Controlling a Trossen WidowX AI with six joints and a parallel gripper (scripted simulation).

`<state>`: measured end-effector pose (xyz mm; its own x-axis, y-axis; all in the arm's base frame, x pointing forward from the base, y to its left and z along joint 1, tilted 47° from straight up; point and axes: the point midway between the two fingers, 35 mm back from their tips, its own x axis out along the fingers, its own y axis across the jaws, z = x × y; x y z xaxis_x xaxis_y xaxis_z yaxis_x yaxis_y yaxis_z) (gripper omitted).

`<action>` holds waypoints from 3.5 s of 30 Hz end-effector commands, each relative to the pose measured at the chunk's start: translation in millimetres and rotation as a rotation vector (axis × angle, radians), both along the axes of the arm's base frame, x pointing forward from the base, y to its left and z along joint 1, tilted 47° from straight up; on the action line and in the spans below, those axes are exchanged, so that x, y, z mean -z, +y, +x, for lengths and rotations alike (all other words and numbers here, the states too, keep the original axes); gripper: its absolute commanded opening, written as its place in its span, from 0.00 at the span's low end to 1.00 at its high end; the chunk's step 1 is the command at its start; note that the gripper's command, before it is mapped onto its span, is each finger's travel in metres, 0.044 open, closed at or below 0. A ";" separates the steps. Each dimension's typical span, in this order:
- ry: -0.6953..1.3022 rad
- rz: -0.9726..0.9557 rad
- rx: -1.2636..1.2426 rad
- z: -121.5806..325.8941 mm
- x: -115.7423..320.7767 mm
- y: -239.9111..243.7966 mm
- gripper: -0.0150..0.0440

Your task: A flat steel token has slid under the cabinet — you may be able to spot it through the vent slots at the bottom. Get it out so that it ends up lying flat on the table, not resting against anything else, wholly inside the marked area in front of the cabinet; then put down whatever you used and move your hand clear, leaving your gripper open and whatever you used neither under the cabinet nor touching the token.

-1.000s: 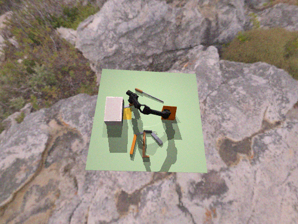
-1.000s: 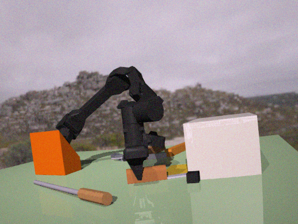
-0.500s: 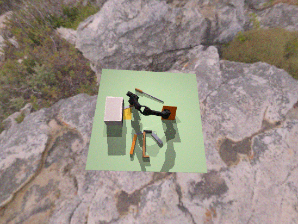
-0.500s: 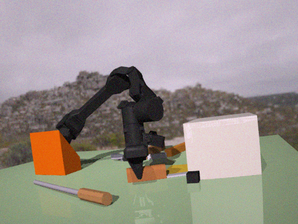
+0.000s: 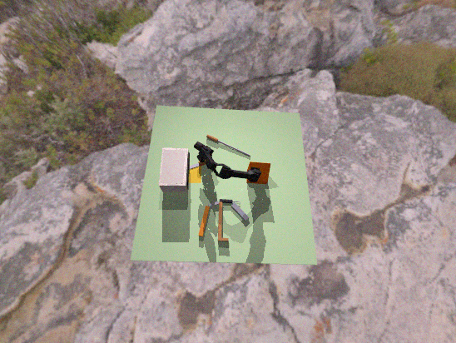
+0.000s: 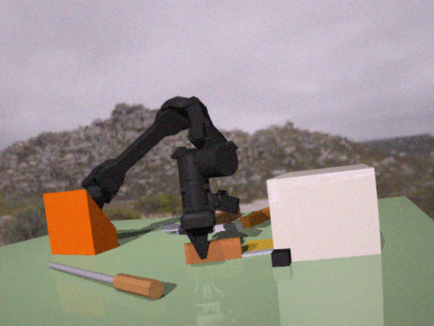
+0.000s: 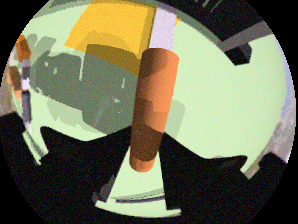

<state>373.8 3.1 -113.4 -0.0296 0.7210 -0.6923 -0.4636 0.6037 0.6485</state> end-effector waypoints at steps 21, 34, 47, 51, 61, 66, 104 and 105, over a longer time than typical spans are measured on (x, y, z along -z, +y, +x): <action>-0.001 0.009 -0.002 -12.0 -17.4 17.8 0.25; -0.001 0.009 -0.002 -17.4 -19.0 19.2 0.25; 0.000 0.008 -0.002 -33.4 -11.9 12.3 0.25; 0.000 0.008 -0.002 -38.6 -9.7 10.1 0.25; 0.001 0.008 -0.002 -52.1 -4.0 4.3 0.25; 0.001 0.007 -0.002 -59.2 -1.0 1.1 0.25; 0.003 0.004 -0.002 -121.9 25.8 -27.3 0.25; 0.003 0.004 -0.002 -123.4 26.5 -28.0 0.25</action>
<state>259.3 -22.6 -136.5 -0.0311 0.7211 -0.6921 -0.4662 0.6021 0.6482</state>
